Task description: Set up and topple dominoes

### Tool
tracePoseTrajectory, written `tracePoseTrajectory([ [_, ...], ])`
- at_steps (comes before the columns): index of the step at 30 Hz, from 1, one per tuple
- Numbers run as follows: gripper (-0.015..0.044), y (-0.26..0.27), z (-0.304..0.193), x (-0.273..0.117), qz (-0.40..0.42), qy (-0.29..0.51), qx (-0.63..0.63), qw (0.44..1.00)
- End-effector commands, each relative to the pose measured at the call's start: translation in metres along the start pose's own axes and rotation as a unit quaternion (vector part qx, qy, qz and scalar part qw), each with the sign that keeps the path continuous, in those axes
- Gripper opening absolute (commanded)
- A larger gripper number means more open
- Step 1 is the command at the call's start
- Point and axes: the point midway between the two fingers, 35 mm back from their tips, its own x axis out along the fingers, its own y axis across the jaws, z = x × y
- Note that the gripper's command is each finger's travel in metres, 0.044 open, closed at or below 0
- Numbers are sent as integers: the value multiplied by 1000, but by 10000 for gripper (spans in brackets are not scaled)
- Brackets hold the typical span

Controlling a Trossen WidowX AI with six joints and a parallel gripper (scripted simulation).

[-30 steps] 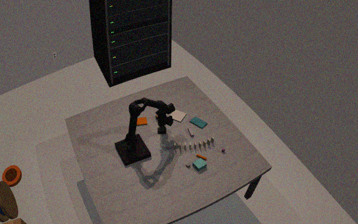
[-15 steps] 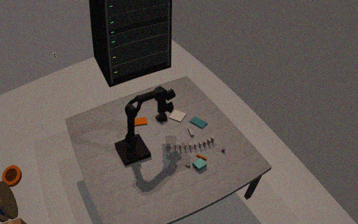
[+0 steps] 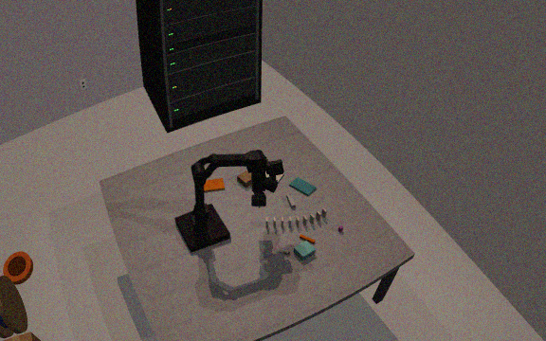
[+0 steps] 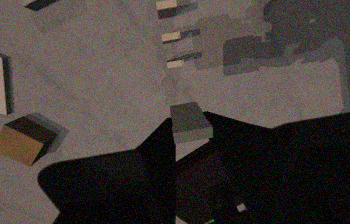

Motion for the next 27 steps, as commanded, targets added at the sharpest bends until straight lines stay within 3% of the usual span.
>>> tracePoseTrajectory([
  [1, 107, -4, 1, 7, -1, 0, -5, 1000],
  [27, 107, -5, 0, 129, -1, 1, -5, 1000],
])
